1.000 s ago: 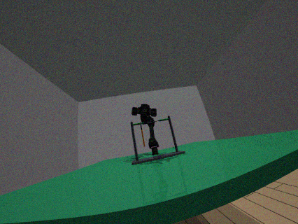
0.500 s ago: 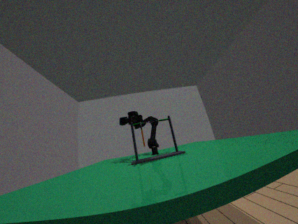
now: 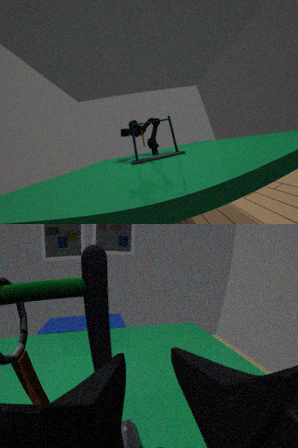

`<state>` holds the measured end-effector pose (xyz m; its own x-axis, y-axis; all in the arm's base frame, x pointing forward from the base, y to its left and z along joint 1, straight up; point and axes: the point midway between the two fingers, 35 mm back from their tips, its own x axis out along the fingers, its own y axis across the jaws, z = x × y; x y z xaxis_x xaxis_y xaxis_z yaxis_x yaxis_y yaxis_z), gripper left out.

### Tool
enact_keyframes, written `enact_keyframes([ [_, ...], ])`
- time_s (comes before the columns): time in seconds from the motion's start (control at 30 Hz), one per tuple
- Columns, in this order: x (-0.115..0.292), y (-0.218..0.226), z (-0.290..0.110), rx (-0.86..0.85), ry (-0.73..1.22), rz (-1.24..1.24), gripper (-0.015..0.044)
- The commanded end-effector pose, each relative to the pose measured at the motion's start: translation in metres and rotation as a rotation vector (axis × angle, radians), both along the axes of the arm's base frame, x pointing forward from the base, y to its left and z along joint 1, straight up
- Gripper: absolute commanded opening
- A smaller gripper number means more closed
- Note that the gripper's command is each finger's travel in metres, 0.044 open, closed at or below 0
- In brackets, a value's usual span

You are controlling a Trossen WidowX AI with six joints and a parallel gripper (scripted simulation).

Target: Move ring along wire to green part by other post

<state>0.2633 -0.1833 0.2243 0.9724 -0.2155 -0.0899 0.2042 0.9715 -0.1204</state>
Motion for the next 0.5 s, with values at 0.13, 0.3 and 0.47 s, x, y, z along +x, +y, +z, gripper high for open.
enact_keyframes([
  [0.13,-0.024,0.019,-0.053,0.031,0.069,0.085,0.0160],
  [0.3,-0.048,0.045,-0.095,0.074,0.097,0.168,0.0160],
  [0.47,-0.069,0.075,-0.128,0.122,0.087,0.243,0.0160],
])
